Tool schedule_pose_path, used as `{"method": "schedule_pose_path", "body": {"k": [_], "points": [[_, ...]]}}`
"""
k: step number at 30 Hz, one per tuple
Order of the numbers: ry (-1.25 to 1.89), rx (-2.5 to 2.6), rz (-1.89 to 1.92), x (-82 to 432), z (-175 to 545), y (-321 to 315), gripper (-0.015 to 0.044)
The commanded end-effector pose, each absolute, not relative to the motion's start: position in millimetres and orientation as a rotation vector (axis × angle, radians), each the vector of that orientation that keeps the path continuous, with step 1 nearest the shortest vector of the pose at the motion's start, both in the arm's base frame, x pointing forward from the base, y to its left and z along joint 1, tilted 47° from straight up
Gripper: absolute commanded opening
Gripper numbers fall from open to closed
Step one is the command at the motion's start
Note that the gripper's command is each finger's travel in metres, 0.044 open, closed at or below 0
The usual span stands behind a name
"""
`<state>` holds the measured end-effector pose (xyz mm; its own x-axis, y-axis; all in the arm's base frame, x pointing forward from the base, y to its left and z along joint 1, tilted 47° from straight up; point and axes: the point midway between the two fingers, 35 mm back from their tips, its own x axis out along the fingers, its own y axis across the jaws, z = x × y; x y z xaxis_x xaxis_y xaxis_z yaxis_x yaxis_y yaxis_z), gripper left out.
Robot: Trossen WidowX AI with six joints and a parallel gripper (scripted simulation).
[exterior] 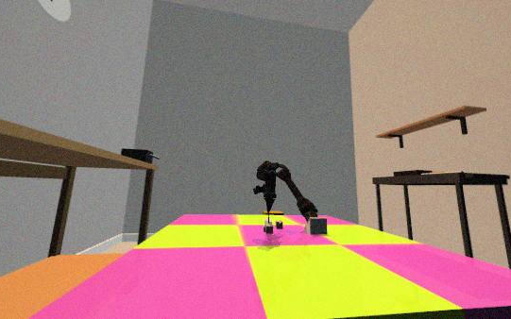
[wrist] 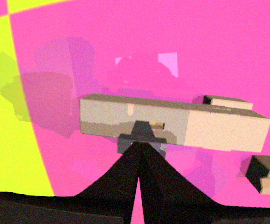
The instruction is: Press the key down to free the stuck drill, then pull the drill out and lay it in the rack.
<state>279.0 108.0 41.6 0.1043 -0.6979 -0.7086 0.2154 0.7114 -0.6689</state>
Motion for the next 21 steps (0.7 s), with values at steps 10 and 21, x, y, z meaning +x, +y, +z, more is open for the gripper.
{"method": "schedule_pose_path", "body": {"k": [10, 21], "points": [[1.349, -0.474, -0.752, 274.2, 24.2, 88.8, 0.0000], [1.349, -0.474, -0.752, 274.5, 23.3, 87.5, 0.0000]]}}
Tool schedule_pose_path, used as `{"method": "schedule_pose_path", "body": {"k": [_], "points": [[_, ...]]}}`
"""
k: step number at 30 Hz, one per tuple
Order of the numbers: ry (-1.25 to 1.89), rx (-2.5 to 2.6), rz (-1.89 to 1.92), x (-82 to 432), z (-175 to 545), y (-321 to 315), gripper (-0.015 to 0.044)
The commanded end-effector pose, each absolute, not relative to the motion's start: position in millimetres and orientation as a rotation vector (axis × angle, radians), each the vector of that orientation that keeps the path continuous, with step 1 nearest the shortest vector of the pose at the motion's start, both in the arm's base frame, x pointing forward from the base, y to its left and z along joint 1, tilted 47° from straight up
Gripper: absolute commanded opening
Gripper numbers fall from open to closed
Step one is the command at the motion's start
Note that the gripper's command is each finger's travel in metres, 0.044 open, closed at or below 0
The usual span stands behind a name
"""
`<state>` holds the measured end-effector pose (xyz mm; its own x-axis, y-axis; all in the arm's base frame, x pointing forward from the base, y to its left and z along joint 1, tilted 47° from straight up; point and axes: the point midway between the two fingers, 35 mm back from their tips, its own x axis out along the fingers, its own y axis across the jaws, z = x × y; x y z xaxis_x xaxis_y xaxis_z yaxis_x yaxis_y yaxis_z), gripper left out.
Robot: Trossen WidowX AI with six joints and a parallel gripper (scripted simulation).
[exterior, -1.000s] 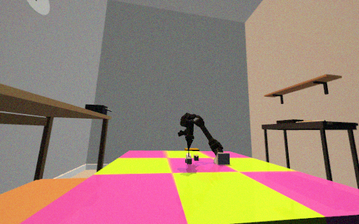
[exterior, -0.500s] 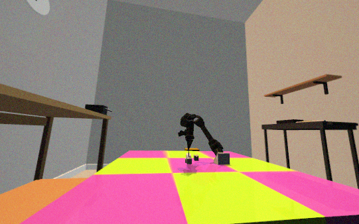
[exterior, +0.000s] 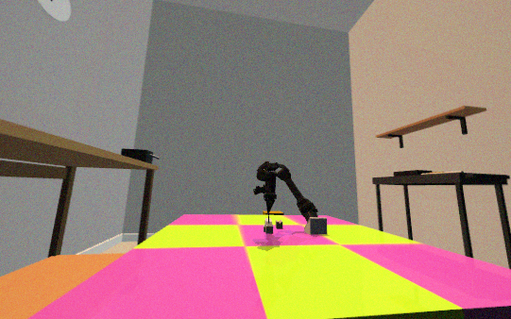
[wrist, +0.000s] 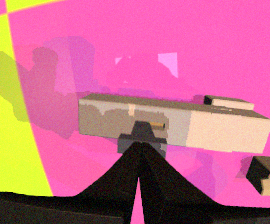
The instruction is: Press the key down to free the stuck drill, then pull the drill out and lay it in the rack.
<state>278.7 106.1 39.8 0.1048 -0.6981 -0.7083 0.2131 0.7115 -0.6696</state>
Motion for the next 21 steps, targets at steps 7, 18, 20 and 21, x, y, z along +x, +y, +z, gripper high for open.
{"method": "schedule_pose_path", "body": {"k": [7, 18, 20, 21], "points": [[1.349, -0.474, -0.752, 274.9, 22.5, 86.3, 0.0000], [1.350, -0.479, -0.748, 276.4, 24.4, 88.6, 0.0053], [1.354, -0.491, -0.739, 277.9, 32.1, 98.2, 0.0105], [1.356, -0.499, -0.733, 278.6, 37.7, 105.0, 0.0131]]}}
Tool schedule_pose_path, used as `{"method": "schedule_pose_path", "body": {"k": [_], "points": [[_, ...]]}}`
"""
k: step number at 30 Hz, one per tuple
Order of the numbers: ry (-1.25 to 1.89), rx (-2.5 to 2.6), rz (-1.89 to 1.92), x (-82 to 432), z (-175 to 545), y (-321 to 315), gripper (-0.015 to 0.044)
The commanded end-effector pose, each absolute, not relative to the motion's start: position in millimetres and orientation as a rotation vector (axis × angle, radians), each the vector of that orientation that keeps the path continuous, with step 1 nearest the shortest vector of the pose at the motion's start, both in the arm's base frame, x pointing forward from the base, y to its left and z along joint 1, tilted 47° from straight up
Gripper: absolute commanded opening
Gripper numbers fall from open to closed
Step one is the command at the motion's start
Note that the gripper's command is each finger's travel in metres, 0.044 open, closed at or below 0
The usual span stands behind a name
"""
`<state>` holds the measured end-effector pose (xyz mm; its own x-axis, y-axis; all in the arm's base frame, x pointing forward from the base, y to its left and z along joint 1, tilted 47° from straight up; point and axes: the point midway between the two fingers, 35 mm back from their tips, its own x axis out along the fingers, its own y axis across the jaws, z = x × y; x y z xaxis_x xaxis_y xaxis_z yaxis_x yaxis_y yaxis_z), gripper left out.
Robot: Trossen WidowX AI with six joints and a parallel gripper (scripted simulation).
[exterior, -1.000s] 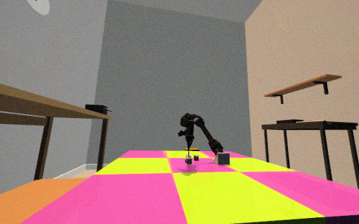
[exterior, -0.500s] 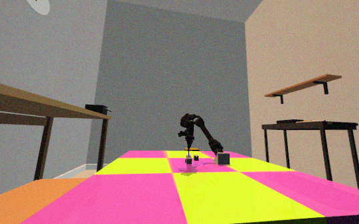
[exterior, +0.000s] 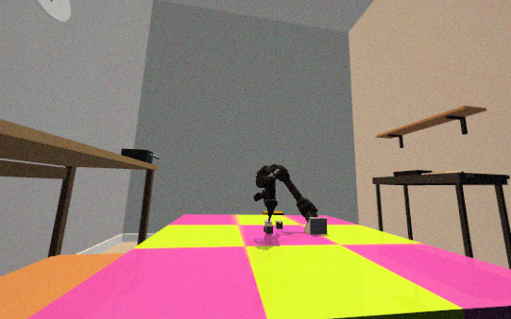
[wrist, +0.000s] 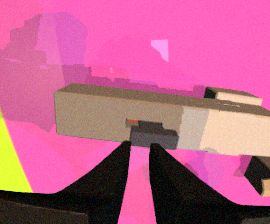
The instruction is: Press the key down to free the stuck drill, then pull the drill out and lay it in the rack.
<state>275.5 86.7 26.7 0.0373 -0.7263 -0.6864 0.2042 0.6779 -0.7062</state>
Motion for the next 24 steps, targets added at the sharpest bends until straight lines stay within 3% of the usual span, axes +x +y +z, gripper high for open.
{"method": "schedule_pose_path", "body": {"k": [1, 6, 12, 24], "points": [[1.359, -0.509, -0.725, 279.1, 44.7, 113.3, 0.0158], [1.368, -0.551, -0.697, 277.0, 73.8, 144.3, 0.0289], [1.376, -0.580, -0.658, 276.3, 73.4, 131.9, 0.0440], [1.645, -1.222, -0.024, 273.6, 108.6, 29.1, 0.0440]]}}
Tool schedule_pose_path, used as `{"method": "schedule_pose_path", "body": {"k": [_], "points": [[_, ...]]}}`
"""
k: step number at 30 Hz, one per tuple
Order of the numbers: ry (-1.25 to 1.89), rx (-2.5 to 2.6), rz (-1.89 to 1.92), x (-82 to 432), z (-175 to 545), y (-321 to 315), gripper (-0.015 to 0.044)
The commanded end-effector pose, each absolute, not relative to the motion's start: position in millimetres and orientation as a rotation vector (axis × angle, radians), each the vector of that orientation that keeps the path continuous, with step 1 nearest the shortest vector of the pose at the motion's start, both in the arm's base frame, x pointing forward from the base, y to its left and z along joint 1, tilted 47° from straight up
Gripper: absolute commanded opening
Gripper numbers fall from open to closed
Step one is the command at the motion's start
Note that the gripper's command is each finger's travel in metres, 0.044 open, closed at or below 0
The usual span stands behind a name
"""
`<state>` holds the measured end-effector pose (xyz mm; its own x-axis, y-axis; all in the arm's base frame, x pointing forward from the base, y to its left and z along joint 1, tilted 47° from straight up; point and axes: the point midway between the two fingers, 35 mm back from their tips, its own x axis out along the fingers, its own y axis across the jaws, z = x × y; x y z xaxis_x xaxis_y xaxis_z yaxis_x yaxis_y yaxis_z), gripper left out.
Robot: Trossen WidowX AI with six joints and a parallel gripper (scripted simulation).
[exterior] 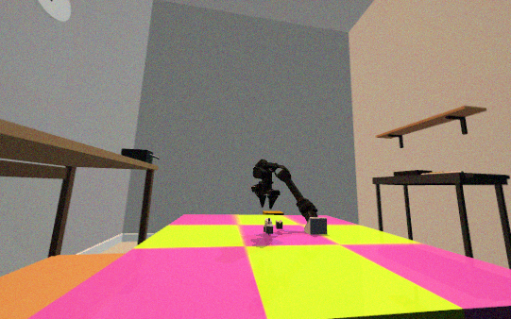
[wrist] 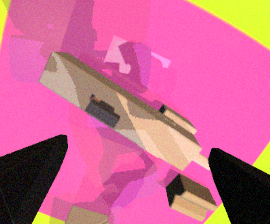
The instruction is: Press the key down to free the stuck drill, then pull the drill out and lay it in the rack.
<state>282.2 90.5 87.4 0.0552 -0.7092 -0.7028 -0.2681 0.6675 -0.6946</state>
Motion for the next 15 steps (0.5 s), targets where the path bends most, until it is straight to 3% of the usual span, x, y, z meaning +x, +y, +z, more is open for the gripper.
{"method": "schedule_pose_path", "body": {"k": [1, 15], "points": [[1.652, -1.249, 0.004, 272.6, 109.7, 24.9, 0.0440], [1.730, -1.621, 0.430, 250.1, 122.7, -32.1, 0.0440]]}}
